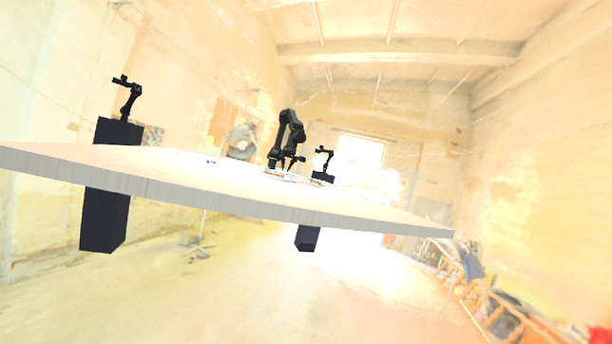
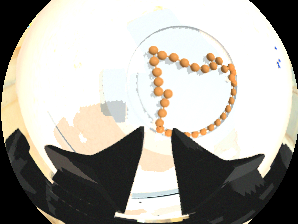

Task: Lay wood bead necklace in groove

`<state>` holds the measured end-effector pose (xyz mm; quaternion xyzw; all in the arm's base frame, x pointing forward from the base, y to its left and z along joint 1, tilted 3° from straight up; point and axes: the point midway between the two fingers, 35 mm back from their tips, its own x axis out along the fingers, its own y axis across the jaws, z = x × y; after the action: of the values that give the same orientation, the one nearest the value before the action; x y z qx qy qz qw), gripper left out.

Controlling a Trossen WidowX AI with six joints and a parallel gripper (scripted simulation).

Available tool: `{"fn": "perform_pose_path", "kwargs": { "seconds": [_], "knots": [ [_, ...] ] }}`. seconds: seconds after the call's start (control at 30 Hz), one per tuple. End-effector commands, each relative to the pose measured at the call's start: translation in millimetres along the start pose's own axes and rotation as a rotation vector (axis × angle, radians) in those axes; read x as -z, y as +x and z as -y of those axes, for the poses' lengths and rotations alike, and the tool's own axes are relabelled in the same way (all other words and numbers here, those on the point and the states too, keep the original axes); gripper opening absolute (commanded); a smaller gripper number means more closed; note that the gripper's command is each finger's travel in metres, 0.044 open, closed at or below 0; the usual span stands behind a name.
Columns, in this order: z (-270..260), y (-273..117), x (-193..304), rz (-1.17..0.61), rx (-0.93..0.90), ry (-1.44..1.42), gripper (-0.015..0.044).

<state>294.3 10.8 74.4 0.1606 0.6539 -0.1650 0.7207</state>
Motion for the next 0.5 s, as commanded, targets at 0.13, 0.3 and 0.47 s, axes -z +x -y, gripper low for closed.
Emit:
{"fn": "perform_pose_path", "kwargs": {
  "seconds": [0.13, 0.3, 0.47],
  "knots": [
    [1, 13, 2, -0.008, 0.004, 0.003, 0.0120],
    [2, 21, 3, -0.011, 0.006, 0.005, 0.0120],
    [2, 28, 4, -0.013, 0.007, 0.006, 0.0120]
  ]
}}
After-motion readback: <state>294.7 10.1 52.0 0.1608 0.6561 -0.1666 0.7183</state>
